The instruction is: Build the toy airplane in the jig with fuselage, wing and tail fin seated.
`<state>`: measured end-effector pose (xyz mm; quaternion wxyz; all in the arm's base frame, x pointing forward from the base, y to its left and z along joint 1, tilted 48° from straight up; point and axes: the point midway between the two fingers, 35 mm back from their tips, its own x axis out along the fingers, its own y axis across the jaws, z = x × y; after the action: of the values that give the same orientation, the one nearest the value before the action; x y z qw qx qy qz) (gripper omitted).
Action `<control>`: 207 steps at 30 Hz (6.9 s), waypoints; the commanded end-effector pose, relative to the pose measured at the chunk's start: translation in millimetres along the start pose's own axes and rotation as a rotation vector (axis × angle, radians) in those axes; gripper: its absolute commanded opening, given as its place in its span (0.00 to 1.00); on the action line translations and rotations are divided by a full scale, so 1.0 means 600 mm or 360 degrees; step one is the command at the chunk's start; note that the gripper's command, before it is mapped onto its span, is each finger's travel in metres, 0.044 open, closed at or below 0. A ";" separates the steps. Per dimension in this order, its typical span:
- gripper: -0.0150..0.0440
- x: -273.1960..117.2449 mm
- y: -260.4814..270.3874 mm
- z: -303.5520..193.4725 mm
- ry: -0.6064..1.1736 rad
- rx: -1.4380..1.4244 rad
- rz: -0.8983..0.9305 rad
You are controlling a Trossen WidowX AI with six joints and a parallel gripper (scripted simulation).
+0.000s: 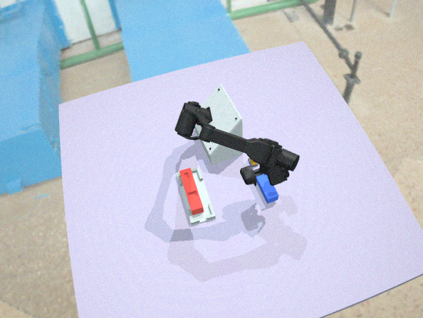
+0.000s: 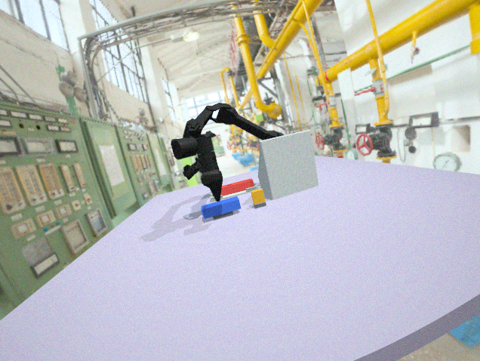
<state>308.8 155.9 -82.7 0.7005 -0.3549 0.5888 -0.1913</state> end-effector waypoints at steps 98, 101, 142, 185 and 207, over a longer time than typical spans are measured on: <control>0.25 -0.136 -0.030 0.004 0.0013 -0.0161 0.0006; 0.25 -0.135 -0.046 0.007 0.0012 -0.0242 0.0012; 0.25 -0.107 -0.269 -0.006 -0.0011 -0.1344 0.0039; 0.34 -0.064 -0.447 -0.105 0.0037 -0.2422 -0.0011; 0.58 -0.064 -0.447 -0.105 0.0037 -0.2422 -0.0011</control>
<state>279.2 -15.2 134.0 0.2575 -0.7386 0.5650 0.2627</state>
